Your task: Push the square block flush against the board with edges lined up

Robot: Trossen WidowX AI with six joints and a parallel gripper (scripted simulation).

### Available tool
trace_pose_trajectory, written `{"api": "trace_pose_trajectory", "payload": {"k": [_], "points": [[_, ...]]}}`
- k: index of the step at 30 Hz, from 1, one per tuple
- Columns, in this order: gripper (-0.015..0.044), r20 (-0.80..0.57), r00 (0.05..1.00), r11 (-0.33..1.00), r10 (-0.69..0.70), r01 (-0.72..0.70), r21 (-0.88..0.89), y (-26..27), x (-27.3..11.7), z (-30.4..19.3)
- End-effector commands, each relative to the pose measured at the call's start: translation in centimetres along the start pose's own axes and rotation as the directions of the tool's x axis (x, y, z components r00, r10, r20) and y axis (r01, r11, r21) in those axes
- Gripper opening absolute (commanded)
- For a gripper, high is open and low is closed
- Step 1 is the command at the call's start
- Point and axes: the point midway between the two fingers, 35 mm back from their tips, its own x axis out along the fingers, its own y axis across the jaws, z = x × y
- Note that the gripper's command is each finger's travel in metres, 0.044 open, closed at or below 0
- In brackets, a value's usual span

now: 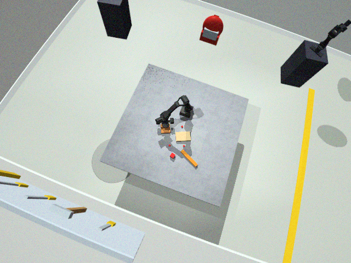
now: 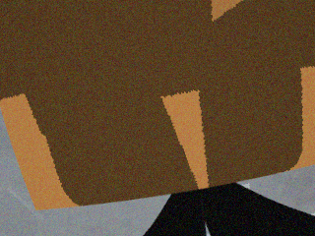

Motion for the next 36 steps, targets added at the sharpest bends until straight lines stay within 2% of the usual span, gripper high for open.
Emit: {"api": "trace_pose_trajectory", "payload": {"k": [1, 36], "points": [[0.0, 0.003, 1.0, 1.0, 0.006, -0.006, 0.001, 0.1, 0.1, 0.5], [0.0, 0.006, 1.0, 1.0, 0.006, -0.006, 0.001, 0.4, 0.1, 2.9]]}}
